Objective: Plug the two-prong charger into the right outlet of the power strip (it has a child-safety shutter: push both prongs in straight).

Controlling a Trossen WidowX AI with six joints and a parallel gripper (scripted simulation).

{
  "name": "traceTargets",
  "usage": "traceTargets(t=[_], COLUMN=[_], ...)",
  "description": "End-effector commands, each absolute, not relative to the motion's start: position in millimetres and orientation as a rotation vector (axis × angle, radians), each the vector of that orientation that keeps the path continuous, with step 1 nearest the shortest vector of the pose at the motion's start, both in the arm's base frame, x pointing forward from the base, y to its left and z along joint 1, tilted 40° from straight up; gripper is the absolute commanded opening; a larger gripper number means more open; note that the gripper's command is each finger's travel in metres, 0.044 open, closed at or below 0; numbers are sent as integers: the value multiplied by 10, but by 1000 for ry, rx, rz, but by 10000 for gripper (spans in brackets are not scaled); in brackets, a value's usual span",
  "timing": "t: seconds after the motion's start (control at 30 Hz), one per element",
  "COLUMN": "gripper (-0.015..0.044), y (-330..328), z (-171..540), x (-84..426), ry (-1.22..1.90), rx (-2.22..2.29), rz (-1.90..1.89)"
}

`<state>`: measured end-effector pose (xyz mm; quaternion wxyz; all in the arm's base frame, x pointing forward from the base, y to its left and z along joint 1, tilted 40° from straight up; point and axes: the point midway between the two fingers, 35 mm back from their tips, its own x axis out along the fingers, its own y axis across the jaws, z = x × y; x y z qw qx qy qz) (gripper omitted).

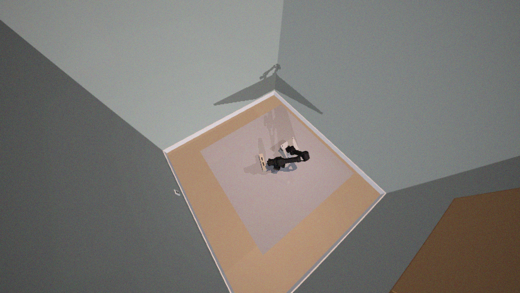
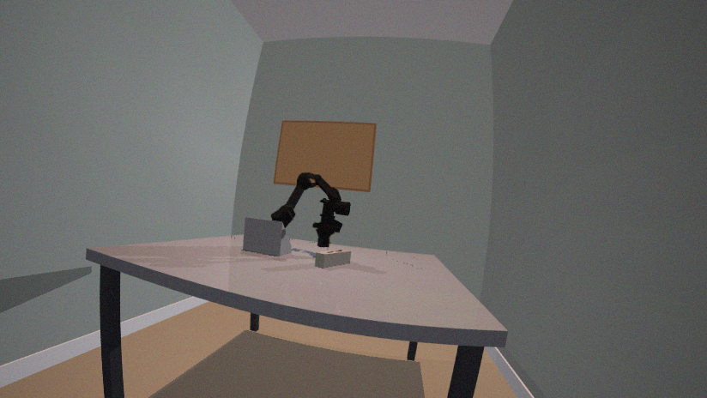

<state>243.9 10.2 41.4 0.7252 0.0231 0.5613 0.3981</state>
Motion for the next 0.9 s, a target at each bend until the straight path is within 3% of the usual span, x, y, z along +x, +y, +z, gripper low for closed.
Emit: traceTargets(t=[0.0,0.87], gripper=[0,0], y=[51,-250], z=[324,-214], x=[2418,2251], ry=[1278,1475], rx=[110,544], rz=[835,505])
